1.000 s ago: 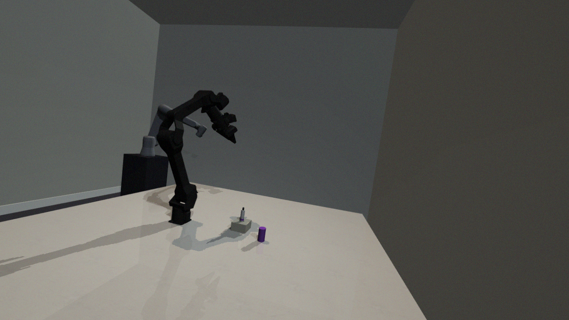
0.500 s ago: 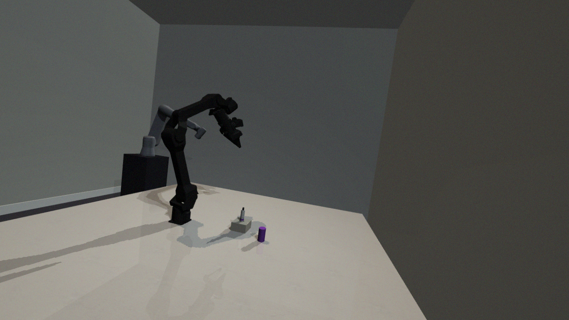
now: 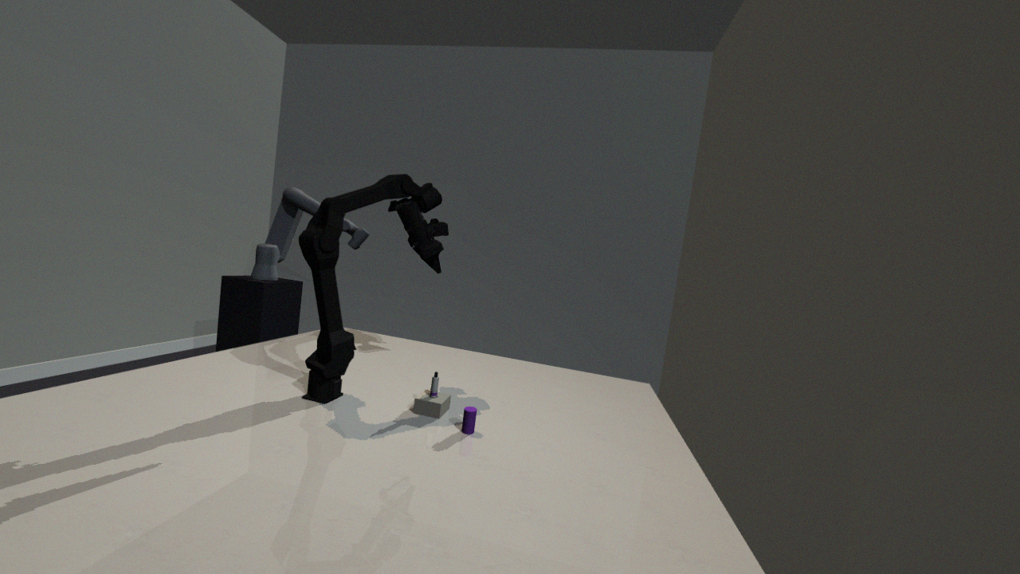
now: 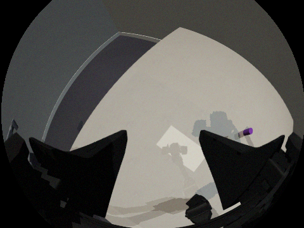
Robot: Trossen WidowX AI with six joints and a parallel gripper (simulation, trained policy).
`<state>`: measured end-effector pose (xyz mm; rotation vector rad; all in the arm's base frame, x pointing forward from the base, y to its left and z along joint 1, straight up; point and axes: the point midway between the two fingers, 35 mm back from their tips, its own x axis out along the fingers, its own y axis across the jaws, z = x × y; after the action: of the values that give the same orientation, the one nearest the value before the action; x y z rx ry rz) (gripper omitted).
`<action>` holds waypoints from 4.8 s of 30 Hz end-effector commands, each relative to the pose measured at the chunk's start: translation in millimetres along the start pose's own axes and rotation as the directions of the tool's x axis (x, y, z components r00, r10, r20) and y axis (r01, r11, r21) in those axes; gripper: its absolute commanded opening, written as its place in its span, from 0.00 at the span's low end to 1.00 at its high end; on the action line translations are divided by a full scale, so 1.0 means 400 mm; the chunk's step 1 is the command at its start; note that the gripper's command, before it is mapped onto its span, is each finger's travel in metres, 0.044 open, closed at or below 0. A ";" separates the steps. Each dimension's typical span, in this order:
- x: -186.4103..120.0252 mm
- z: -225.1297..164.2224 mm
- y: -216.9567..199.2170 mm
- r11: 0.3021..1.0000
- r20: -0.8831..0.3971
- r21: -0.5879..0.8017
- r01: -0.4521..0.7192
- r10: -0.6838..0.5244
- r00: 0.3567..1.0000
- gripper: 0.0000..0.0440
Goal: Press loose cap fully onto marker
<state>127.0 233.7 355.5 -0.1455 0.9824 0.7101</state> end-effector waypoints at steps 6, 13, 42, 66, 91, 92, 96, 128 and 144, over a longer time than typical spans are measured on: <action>0.042 0.026 -0.029 0.997 -0.042 0.066 0.036 -0.034 0.999 0.75; 0.071 0.042 -0.058 0.992 -0.071 0.113 0.064 -0.056 0.996 0.75; 0.173 0.097 -0.209 0.936 -0.193 0.304 0.175 -0.120 0.974 0.75; 0.227 0.103 -0.395 0.859 -0.305 0.424 0.288 -0.164 0.938 0.75; 0.266 0.068 -0.603 0.769 -0.418 0.506 0.392 -0.179 0.891 0.75; 0.267 0.066 -0.611 0.765 -0.422 0.508 0.395 -0.179 0.889 0.75; 0.272 0.057 -0.643 0.752 -0.439 0.517 0.410 -0.178 0.881 0.74; 0.310 -0.045 -0.873 0.673 -0.551 0.548 0.496 -0.156 0.820 0.72; 0.361 -0.119 -0.944 0.668 -0.608 0.542 0.510 -0.108 0.787 0.70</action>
<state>374.9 -2.8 151.3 0.1609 1.6295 -0.0989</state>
